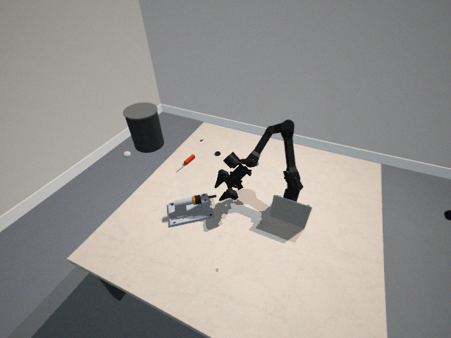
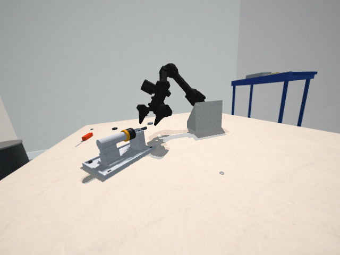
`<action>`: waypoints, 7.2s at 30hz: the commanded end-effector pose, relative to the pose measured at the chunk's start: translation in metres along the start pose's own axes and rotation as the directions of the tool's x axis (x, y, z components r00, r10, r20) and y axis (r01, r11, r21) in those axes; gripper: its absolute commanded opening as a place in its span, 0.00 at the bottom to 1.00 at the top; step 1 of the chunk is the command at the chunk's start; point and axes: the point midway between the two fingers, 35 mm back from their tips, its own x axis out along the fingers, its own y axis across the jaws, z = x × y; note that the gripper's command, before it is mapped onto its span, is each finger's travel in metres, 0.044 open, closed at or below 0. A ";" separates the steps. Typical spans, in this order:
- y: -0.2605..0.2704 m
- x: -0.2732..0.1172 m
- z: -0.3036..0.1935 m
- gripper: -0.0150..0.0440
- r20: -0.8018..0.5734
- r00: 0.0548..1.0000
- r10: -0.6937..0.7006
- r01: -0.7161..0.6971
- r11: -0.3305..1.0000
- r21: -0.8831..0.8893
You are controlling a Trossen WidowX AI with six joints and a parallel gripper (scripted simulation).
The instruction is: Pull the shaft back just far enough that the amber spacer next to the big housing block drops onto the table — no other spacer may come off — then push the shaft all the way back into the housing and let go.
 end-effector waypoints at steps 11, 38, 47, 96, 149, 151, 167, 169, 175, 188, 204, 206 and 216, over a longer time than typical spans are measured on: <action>0.002 -0.002 -0.002 1.00 -0.019 1.000 0.007 -0.006 0.999 0.039; 0.003 0.010 -0.003 1.00 -0.019 1.000 0.007 -0.006 0.999 0.039; 0.003 0.025 -0.003 1.00 -0.019 1.000 0.008 -0.007 0.999 0.039; 0.003 0.044 -0.003 1.00 -0.019 1.000 0.009 -0.008 0.999 0.039; 0.004 0.054 0.000 0.25 -0.019 1.000 0.009 -0.008 0.999 0.039; 0.003 0.053 0.001 0.25 -0.019 1.000 0.009 -0.008 0.999 0.039; 0.003 0.046 0.009 0.25 -0.018 1.000 0.009 -0.008 0.999 0.039; 0.003 0.045 0.010 0.25 -0.018 1.000 0.009 -0.008 0.999 0.039; 0.003 0.044 0.010 0.25 -0.018 1.000 0.009 -0.008 0.999 0.039; 0.003 0.043 0.011 0.25 -0.018 1.000 0.009 -0.008 0.999 0.038; 0.003 0.042 0.012 0.25 -0.018 1.000 0.008 -0.008 0.999 0.038; 0.003 0.042 0.013 0.25 -0.018 1.000 0.008 -0.008 0.999 0.038; 0.003 0.041 0.013 0.25 -0.018 1.000 0.008 -0.008 0.999 0.038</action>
